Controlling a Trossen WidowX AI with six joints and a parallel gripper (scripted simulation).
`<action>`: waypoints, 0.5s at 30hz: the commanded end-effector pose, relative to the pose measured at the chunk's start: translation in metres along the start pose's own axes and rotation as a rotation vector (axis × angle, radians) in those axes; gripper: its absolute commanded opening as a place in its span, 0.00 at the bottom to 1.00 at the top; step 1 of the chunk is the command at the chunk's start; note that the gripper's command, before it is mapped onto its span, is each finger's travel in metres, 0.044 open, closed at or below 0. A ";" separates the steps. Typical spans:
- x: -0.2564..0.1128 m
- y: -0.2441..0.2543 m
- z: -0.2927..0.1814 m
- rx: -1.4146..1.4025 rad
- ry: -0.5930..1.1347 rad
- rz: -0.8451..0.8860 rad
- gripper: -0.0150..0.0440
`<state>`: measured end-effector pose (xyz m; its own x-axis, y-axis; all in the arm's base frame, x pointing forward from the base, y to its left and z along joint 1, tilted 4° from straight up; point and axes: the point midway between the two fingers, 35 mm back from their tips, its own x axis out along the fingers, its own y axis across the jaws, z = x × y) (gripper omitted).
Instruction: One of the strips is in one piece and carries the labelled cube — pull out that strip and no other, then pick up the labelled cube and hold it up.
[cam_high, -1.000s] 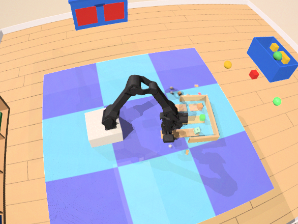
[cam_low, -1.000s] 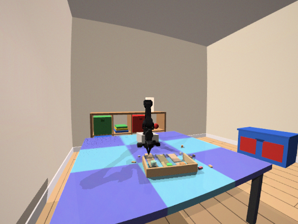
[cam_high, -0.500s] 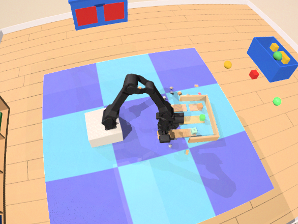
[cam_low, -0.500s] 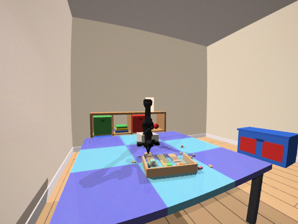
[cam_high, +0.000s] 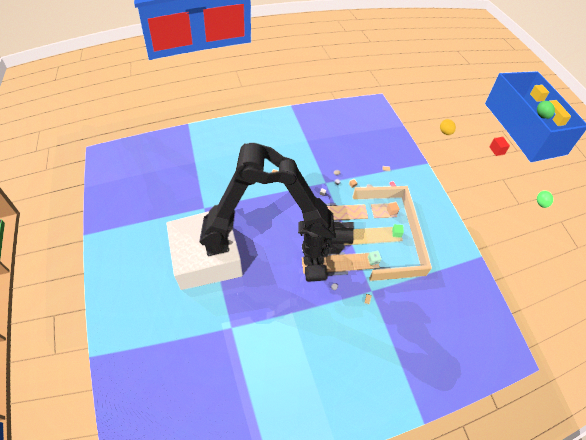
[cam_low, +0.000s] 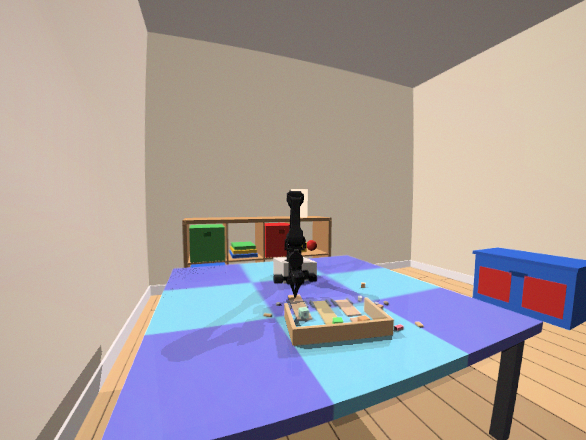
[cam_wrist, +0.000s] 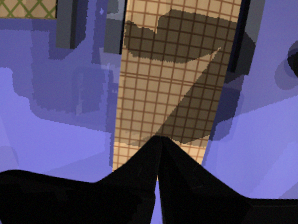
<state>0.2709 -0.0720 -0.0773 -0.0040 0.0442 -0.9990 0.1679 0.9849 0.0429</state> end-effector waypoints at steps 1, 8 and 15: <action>0.004 0.000 -0.015 -0.004 0.028 -0.004 0.25; 0.004 0.000 -0.025 -0.004 0.029 -0.004 0.25; 0.004 0.000 -0.035 -0.004 0.030 -0.004 0.25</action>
<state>0.2500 -0.0686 -0.0769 -0.0043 0.0439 -0.9990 0.1679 0.9849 0.0426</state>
